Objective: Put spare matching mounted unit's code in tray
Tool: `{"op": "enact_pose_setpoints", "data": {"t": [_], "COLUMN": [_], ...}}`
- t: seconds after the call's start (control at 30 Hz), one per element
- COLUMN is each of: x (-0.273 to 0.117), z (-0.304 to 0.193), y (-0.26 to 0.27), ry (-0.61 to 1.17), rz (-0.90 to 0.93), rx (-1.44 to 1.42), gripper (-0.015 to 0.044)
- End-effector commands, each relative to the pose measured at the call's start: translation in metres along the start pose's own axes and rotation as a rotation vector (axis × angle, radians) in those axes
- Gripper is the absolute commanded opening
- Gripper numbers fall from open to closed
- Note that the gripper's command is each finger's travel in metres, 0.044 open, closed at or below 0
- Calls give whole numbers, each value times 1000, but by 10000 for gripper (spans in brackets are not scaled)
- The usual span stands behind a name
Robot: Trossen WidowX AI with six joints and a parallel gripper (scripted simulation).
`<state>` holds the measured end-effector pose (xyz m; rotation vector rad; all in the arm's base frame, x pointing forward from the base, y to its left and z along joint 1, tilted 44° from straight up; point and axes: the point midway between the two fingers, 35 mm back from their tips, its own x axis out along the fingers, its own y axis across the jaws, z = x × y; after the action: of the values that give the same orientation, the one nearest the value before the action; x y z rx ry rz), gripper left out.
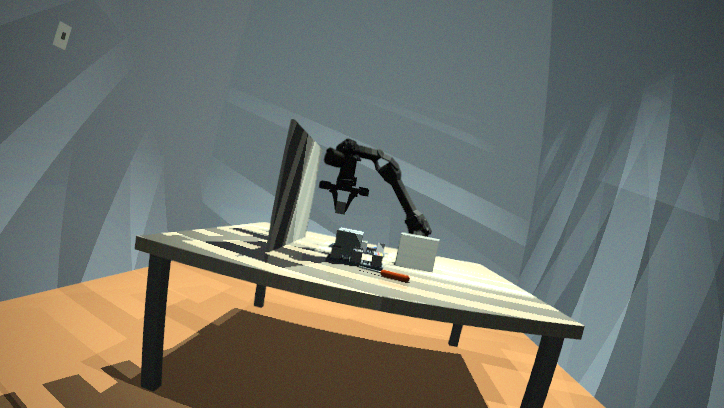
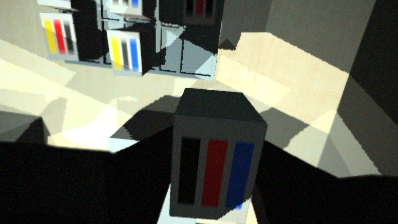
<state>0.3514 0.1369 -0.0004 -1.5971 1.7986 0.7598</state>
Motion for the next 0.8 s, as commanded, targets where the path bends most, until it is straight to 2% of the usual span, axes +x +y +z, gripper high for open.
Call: {"op": "enact_pose_setpoints", "data": {"t": [0.0,0.43,0.77], "x": [-5,-10,-10], "z": [-33,-140,-230], "y": [-9,-26,-20], "ry": [-27,-37,5], "rz": [9,-6,-23], "rx": [8,3,-1], "gripper": [0,0,0]}}
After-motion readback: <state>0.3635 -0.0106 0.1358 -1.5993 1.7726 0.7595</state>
